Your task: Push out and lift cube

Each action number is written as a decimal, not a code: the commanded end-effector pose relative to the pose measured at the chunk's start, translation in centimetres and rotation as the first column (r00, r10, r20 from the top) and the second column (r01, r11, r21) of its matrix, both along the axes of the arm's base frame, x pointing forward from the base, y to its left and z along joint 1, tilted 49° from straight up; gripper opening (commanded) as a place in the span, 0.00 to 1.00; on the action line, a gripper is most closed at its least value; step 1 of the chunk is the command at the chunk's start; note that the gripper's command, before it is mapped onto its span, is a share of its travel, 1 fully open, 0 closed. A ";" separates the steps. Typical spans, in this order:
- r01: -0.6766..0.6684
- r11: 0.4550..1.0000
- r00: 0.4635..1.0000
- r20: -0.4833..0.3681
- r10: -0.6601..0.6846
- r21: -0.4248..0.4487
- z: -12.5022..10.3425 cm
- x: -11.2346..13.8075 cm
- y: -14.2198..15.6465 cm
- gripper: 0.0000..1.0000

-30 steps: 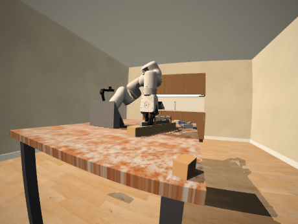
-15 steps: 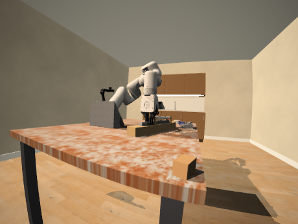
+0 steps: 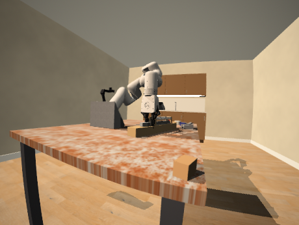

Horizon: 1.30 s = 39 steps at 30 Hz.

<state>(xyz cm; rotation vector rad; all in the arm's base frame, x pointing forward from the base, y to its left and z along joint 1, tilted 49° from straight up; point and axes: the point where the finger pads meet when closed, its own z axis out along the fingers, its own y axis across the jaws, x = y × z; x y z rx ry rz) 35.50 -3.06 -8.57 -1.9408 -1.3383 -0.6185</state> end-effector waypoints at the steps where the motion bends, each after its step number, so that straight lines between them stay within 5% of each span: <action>1: 0.004 1.000 1.000 0.002 -0.004 -0.004 0.0 0.1 -0.3 0.38; 22: 0.004 1.000 1.000 0.002 -0.004 -0.004 0.1 0.1 -0.3 0.38; 26: 0.004 1.000 1.000 0.002 -0.004 -0.004 0.6 0.1 -1.0 0.38; 32: 0.004 1.000 1.000 0.002 -0.004 -0.004 4.5 0.0 -5.5 0.38; 39: 0.004 1.000 1.000 0.002 -0.004 -0.004 4.7 0.0 -5.7 0.38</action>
